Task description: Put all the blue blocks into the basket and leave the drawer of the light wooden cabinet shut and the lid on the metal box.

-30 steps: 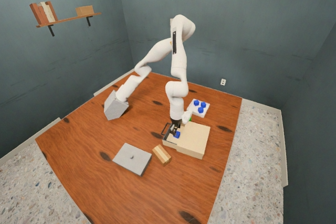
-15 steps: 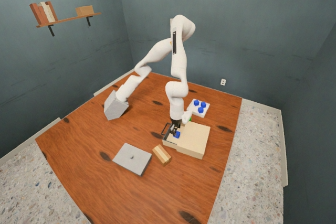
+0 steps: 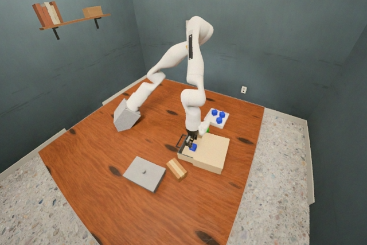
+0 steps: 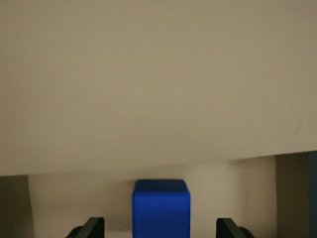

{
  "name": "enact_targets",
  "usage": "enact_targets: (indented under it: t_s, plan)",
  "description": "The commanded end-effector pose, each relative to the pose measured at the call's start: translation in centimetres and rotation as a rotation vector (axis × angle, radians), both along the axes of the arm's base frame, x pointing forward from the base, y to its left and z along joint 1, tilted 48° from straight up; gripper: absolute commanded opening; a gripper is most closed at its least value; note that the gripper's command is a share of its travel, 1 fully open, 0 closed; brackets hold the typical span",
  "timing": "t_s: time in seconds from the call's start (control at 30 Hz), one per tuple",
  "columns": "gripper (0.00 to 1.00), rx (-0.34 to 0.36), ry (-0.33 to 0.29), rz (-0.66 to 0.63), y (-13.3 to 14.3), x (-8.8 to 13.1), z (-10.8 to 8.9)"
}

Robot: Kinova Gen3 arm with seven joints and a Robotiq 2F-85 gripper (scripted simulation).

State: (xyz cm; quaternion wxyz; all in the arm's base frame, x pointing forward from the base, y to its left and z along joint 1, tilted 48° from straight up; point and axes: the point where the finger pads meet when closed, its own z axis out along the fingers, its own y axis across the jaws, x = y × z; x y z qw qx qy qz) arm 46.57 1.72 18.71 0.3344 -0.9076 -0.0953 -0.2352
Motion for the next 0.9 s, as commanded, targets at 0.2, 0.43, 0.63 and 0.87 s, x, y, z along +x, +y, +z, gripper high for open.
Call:
enact_targets:
  t_s: [0.2, 0.43, 0.63, 0.87]
  plan:
    - [0.69, -0.002, -0.007, -0.006, -0.09, 0.17, 0.14]
    - [0.69, -0.003, -0.008, -0.006, -0.15, 0.31, 0.18]
    - [0.69, -0.003, -0.008, -0.006, -0.16, 0.34, 0.18]
    - [0.69, -0.003, -0.008, -0.006, -0.16, 0.35, 0.18]
